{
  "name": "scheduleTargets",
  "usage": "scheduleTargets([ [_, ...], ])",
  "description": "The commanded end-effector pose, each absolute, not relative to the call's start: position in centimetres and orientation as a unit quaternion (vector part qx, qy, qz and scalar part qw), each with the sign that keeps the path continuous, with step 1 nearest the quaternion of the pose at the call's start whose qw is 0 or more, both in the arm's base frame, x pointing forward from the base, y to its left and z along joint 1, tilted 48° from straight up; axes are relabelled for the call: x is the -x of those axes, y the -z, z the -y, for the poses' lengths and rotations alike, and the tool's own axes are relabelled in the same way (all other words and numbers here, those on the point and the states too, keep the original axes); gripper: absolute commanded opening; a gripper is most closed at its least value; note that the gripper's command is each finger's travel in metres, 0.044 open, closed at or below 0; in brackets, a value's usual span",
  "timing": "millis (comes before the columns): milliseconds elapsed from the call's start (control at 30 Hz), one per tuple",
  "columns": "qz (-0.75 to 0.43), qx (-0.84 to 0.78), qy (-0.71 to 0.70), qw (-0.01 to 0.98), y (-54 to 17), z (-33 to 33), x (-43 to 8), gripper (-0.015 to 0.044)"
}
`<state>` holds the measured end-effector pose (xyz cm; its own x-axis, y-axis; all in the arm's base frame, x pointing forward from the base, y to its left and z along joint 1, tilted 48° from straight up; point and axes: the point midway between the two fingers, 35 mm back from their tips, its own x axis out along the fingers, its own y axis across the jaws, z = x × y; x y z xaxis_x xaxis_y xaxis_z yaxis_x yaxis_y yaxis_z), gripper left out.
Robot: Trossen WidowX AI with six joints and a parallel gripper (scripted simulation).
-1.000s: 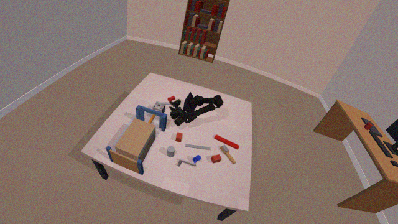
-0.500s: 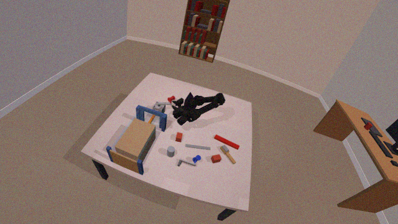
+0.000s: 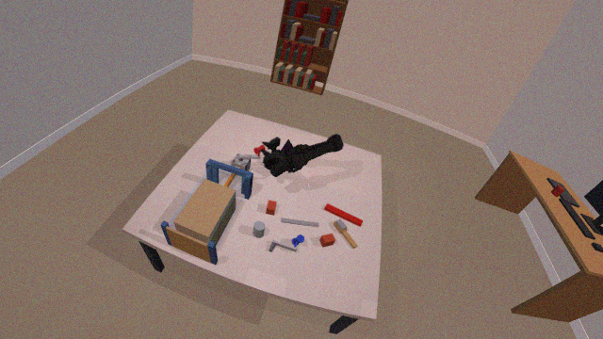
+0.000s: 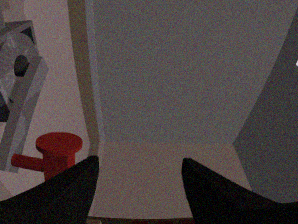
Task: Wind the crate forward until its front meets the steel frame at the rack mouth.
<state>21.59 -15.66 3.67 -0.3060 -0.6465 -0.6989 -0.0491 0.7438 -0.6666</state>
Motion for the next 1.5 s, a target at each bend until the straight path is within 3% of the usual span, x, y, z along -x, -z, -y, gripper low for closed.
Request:
scheduleTargets([
  [0, -0.76, 0.229, 0.275, 0.543, -3.6, 15.6, -21.6, 0.024],
  [400, -0.76, 0.229, 0.275, 0.543, -3.6, 15.6, -21.6, 0.024],
  [667, -0.831, 0.053, 0.213, 0.511, -1.2, 18.6, -20.5, 0.044],
  [900, -0.837, -0.231, 0.128, 0.479, 1.1, 21.5, -19.4, 0.044],
  [1133, -0.731, -0.51, 0.066, 0.448, 1.9, 25.0, -18.9, 0.044],
  [1467, -0.716, -0.535, 0.061, 0.444, 2.0, 25.5, -18.9, 0.044],
])
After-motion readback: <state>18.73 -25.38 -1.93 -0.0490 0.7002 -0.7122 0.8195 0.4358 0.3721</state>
